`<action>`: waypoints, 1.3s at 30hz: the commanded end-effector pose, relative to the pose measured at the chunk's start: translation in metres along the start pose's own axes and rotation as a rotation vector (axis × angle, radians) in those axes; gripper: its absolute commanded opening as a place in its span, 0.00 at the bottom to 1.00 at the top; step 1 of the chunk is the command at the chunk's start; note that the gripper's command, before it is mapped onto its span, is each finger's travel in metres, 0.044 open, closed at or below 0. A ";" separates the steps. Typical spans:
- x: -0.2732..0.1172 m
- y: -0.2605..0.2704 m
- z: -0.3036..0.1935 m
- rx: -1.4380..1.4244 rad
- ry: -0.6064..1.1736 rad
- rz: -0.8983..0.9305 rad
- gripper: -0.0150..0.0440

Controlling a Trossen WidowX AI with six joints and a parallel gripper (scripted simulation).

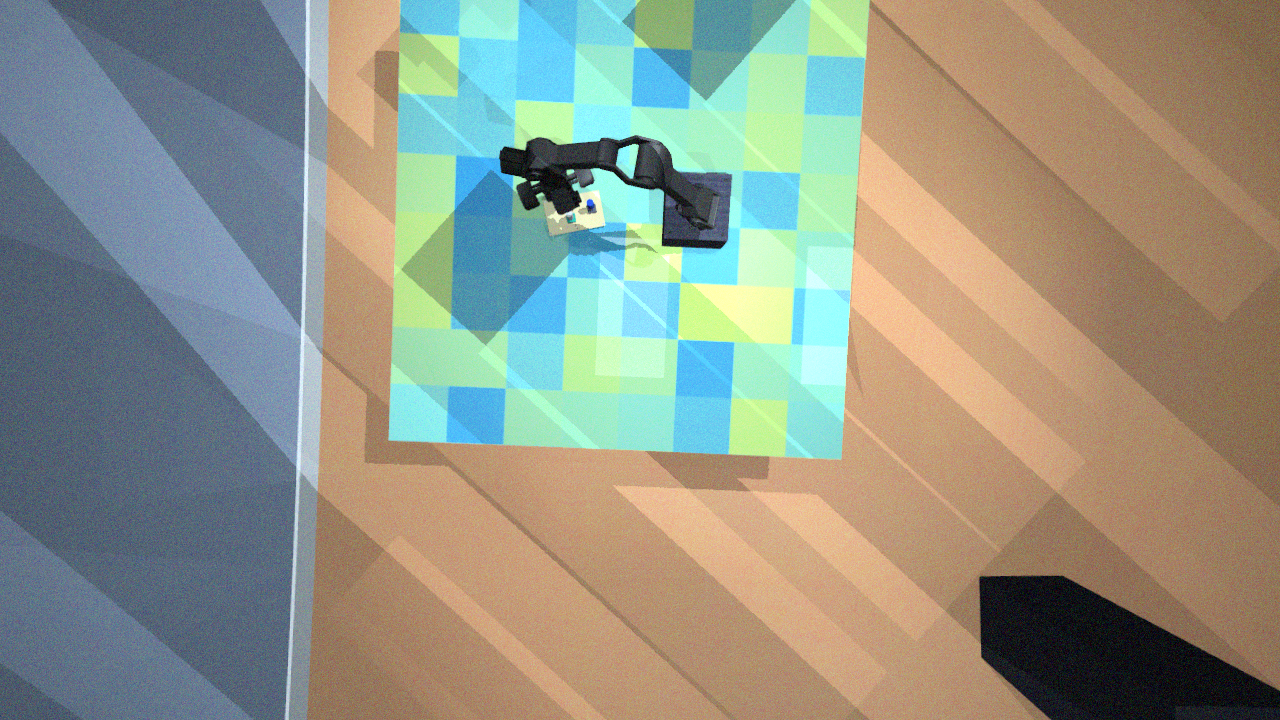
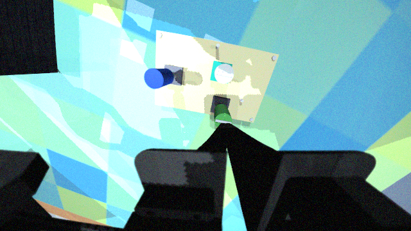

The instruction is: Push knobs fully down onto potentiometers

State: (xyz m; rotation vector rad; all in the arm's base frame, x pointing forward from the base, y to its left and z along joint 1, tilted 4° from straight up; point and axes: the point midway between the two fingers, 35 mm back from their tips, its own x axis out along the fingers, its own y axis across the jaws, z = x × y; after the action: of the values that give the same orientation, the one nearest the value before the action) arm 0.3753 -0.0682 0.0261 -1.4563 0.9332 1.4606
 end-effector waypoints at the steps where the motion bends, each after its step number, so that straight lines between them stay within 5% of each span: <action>1: 0.005 0.001 0.001 -0.001 -0.009 0.003 0.25; 39: 0.010 0.001 0.001 -0.001 -0.009 0.003 0.25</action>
State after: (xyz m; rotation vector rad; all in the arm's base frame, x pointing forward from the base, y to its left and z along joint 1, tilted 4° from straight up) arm 0.3742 -0.0674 0.0163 -1.4523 0.9351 1.4676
